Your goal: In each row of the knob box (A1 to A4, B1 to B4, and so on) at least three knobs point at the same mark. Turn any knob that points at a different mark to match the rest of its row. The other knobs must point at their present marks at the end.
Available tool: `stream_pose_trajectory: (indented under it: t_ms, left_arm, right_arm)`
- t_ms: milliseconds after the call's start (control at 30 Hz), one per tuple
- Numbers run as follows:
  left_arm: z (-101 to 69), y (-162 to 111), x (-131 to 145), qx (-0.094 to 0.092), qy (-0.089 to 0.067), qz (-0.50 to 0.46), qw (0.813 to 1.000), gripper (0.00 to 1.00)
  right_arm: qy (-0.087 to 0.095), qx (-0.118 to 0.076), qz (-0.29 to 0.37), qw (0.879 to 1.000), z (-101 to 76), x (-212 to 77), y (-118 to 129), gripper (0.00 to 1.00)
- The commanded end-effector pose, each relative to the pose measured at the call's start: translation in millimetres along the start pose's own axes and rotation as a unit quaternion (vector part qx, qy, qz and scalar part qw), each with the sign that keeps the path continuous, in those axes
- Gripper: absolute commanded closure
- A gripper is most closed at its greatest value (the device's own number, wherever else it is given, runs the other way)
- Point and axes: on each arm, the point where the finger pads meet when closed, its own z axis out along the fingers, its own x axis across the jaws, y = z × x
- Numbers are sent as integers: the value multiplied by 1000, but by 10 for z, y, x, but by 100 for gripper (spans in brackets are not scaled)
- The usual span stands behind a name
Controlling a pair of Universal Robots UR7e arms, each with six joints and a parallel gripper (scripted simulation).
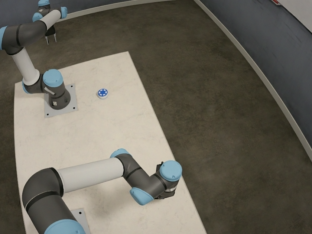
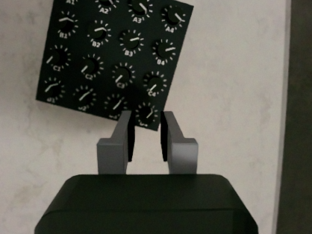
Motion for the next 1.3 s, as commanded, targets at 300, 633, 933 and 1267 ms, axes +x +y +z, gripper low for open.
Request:
stream_pose_trajectory:
  t_ms: [300,633,933,1267]
  left_arm:
    - [4,-8,16,0,0,-2,1000,0]
    - [4,-8,16,0,0,-2,1000,0]
    - [4,-8,16,0,0,-2,1000,0]
    - [4,-8,16,0,0,-2,1000,0]
  right_arm:
    - [0,-1,-1,1000,-194,-41,-108,0]
    - [0,0,-1,1000,-806,-244,-523,0]
    - [0,0,-1,1000,-1149,-357,-754,0]
    - [0,0,-1,1000,-1207,-377,-794,0]
